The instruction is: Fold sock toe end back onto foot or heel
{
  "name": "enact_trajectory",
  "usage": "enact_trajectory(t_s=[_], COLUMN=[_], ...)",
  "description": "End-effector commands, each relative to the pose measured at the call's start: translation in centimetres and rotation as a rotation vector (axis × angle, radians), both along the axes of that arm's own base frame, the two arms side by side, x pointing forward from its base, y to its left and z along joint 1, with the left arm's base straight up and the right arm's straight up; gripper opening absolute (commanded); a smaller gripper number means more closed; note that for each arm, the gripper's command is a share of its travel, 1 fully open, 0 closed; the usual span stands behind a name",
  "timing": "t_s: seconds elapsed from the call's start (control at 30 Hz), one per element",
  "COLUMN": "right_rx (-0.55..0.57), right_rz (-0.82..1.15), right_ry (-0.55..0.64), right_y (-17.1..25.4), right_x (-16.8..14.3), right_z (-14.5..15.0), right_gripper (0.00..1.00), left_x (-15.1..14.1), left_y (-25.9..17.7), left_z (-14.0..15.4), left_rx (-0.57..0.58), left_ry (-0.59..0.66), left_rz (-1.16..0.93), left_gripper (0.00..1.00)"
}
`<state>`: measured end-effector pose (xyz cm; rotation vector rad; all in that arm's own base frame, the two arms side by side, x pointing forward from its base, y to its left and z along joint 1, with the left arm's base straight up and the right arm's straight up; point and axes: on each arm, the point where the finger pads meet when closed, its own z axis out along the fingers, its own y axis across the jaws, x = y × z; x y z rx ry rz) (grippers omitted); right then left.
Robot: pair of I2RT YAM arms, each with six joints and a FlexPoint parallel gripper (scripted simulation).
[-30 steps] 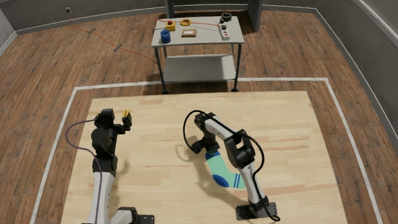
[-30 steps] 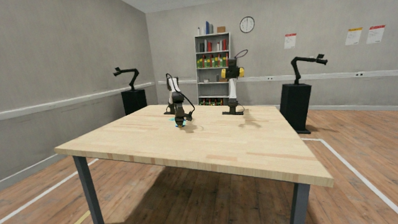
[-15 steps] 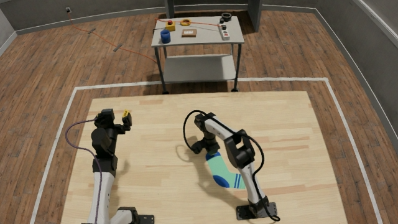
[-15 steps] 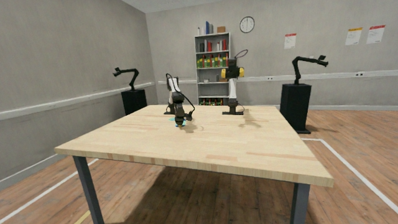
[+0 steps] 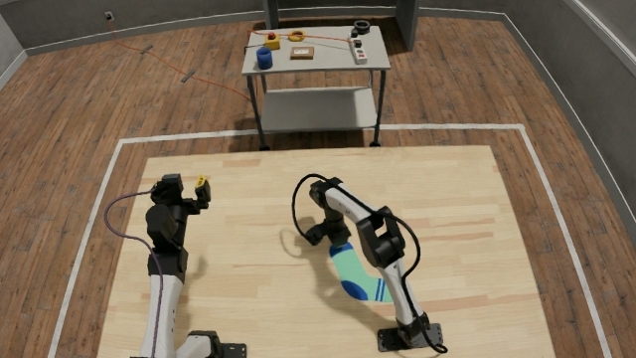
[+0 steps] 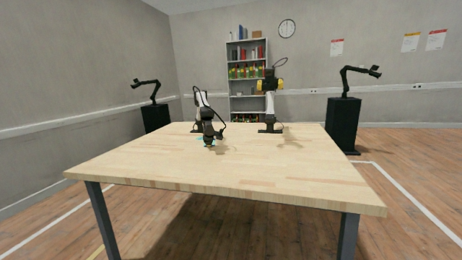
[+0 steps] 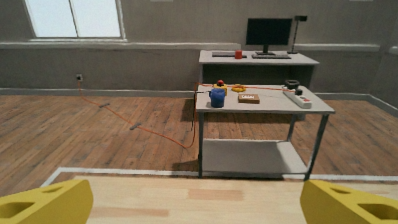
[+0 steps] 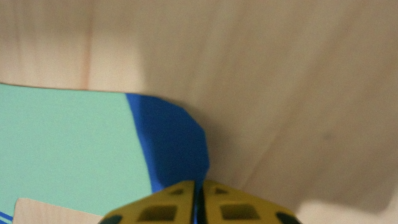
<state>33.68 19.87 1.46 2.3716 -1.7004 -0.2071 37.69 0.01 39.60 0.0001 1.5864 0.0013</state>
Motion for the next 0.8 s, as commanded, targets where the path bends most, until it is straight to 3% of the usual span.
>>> enact_trajectory(t_s=[0.0, 0.77], right_rx=[-0.012, -0.018], right_rz=[0.004, 0.015], right_ry=[0.022, 0.034], right_y=[0.12, 0.12], right_x=[0.14, -0.06], right_z=[-0.18, -0.5], right_gripper=[0.05, 0.05], left_x=[-0.16, -0.16], left_y=[-0.01, -0.01], left_z=[0.61, 0.61], left_rx=[-0.001, -0.001], left_ry=[-0.016, -0.016], left_rz=[-0.001, -0.001], left_gripper=[1.0, 1.0])
